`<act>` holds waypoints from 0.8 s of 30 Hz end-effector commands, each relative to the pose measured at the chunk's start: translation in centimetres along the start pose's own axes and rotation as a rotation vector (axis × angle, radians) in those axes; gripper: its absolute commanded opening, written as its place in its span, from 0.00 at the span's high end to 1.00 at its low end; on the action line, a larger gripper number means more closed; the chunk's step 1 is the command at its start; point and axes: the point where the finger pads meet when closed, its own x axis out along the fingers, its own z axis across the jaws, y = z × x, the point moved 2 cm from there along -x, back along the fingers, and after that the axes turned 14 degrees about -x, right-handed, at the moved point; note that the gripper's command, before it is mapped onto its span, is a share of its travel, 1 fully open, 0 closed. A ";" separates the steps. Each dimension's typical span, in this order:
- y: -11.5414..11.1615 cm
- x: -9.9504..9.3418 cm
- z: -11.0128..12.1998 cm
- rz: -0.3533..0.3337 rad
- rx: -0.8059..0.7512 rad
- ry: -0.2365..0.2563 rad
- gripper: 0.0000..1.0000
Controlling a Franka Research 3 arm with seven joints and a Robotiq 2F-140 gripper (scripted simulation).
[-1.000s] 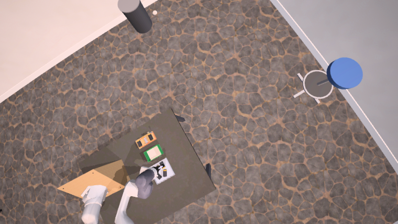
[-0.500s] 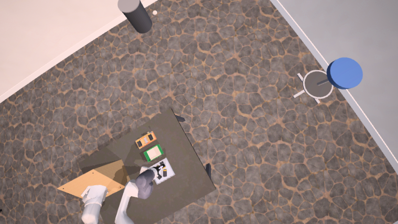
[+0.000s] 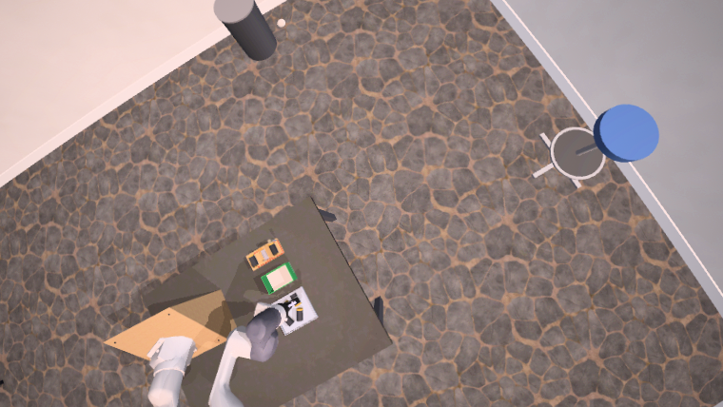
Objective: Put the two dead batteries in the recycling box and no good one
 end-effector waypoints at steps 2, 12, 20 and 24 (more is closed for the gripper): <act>0.0 0.0 0.1 0.001 0.006 -0.001 0.84; 0.0 0.0 0.0 0.001 0.006 -0.001 0.84; 0.1 0.0 -0.1 0.001 0.006 -0.001 0.84; 0.1 0.0 -0.1 0.001 0.006 -0.001 0.84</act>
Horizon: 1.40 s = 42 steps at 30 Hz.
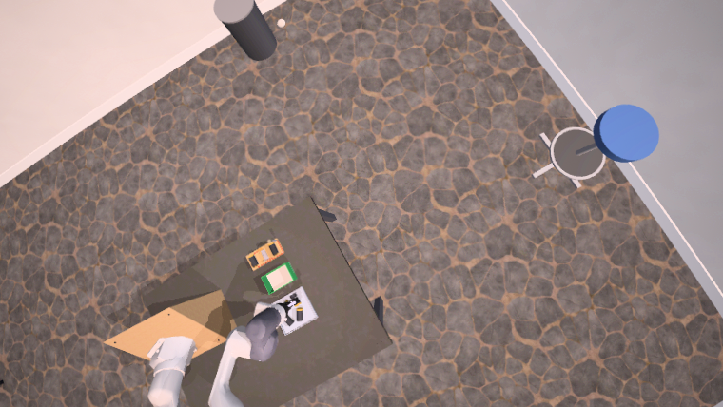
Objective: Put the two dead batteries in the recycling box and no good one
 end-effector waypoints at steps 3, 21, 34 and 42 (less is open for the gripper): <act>-0.1 -0.1 0.1 0.001 0.006 -0.003 0.84; -0.1 -0.1 0.1 0.001 0.006 -0.003 0.84; -0.1 0.3 0.1 0.001 0.006 -0.003 0.84; -0.1 3.7 0.1 0.001 0.006 -0.003 0.84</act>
